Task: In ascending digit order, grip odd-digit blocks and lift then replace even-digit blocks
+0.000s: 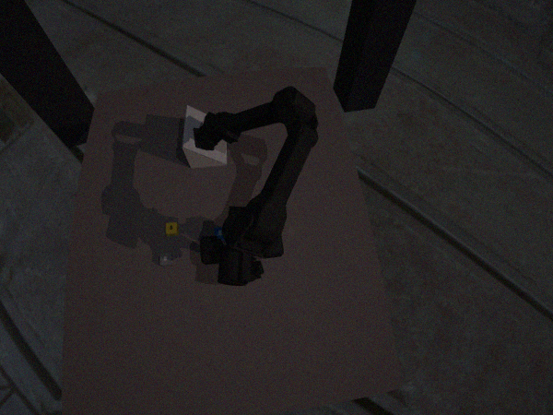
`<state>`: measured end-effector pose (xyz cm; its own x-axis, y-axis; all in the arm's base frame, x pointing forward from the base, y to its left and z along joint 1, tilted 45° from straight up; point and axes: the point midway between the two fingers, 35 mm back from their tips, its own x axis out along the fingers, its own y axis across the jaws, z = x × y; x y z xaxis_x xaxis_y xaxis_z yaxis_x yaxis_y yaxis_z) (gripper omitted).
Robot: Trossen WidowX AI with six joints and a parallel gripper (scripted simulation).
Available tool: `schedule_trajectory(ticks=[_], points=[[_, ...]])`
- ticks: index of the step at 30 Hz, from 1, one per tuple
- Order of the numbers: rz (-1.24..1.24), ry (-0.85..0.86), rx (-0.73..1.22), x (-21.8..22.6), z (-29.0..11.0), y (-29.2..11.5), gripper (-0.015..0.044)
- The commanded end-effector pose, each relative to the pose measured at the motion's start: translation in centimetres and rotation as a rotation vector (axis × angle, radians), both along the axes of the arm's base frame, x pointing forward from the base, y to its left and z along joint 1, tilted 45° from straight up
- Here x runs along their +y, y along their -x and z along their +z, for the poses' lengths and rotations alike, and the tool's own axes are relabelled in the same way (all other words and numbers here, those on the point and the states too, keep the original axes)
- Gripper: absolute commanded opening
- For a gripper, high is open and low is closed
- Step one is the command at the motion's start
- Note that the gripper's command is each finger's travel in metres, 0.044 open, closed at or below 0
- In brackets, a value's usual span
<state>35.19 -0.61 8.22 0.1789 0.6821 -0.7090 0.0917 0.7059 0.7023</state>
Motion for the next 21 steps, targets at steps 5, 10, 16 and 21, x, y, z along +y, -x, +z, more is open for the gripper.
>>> schedule_trajectory(ticks=[5, 10, 16, 21], points=[[-0.002, -0.008, 0.012, 1.2, -1.2, 0.0, 0.04], [-0.002, -0.009, 0.012, 1.7, -1.8, -0.1, 0.04], [-0.002, -0.009, 0.012, 2.2, -2.2, -0.2, 0.0374], [-0.002, -0.009, 0.012, 2.2, -2.2, -0.2, 0.0242]])
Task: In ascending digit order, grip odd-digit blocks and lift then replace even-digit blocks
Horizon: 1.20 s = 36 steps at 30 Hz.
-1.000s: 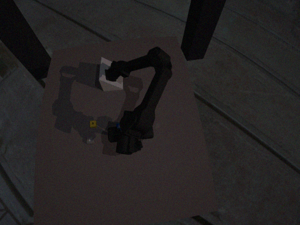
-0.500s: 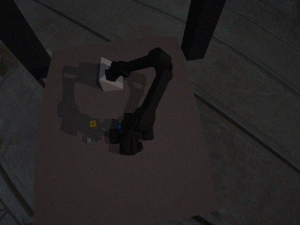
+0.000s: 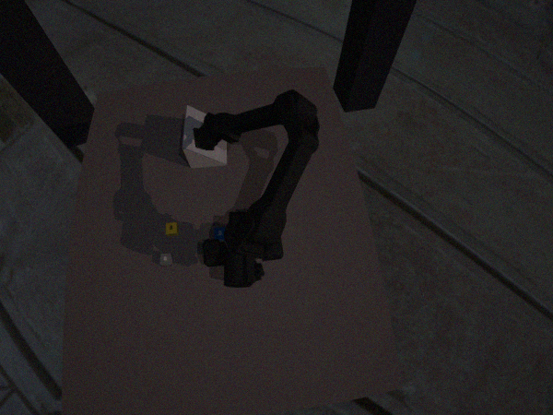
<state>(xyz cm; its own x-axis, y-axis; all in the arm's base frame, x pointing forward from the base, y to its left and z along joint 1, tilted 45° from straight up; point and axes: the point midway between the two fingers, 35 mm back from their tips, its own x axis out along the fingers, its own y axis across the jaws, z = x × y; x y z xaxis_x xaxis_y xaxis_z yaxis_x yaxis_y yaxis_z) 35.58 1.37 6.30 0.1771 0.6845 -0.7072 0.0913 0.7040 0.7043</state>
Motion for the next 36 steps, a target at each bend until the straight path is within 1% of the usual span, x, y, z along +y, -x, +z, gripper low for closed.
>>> schedule_trajectory(ticks=[1, 4, 5, 25, 35, 36], points=[[-0.003, -0.006, 0.011, 0.17, -0.26, 0.21, 0.0216], [-0.003, -0.006, 0.011, 0.17, -0.26, 0.21, 0.0138], [-0.003, -0.006, 0.011, 0.17, -0.26, 0.21, 0.012], [-0.003, -0.006, 0.011, 0.17, -0.26, 0.21, 0.012], [-0.003, -0.006, 0.011, 0.17, -0.26, 0.21, 0.0383], [-0.003, -0.006, 0.011, 0.17, -0.26, 0.21, 0.04]])
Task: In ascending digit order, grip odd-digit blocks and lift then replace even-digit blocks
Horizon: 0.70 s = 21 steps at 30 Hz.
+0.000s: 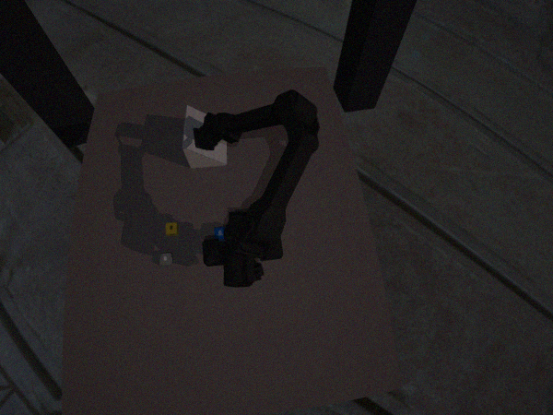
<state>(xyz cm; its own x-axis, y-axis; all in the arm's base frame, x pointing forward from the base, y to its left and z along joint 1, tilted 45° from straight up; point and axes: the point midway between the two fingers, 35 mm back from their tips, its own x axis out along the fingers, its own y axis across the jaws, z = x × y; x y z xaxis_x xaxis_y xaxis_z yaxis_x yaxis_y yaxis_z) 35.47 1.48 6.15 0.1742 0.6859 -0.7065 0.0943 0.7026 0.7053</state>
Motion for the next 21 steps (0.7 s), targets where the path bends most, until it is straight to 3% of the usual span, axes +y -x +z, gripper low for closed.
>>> schedule_trajectory(ticks=[1, 12, 21], points=[[-0.003, -0.004, 0.007, 0.1, -0.1, 0.1, 0.04], [-0.003, -0.003, 0.008, -2.4, 2.4, 0.7, 0.04], [-0.003, 0.0, 0.01, -8.0, 8.1, 2.1, 0.0164]])
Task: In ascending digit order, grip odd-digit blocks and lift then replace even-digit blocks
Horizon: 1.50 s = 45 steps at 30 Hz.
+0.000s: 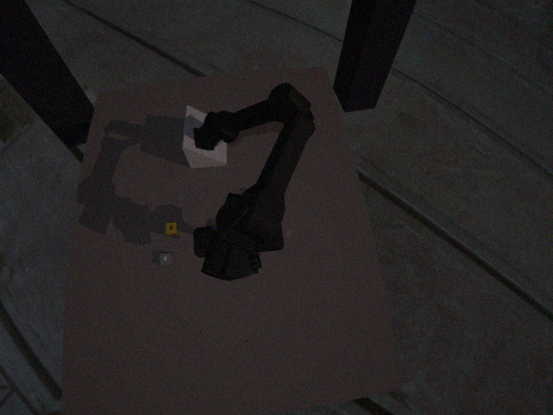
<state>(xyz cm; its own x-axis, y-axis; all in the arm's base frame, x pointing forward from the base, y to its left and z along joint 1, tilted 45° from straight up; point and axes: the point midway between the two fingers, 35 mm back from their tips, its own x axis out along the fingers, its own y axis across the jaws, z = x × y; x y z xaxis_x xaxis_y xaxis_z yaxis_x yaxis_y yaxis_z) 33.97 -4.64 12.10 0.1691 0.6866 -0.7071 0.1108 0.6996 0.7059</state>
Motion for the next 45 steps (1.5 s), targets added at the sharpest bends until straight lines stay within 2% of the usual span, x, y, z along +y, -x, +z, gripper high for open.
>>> schedule_trajectory(ticks=[1, 2, 14, 21, 27, 36, 45], points=[[0.005, 0.003, -0.005, -1.9, 2.1, 0.6, 0.0138], [0.005, 0.003, -0.005, -1.9, 2.1, 0.6, 0.012], [0.005, 0.004, -0.005, -2.1, 1.9, 0.5, 0.012], [0.0, 0.023, -0.002, -10.6, -5.5, 0.5, 0.012], [0.004, 0.017, -0.004, -16.7, -12.3, 2.9, 0.012], [0.005, 0.015, -0.005, -17.3, -13.1, 3.3, 0.012], [0.005, 0.013, -0.008, -11.8, -18.9, 1.9, 0.0356]])
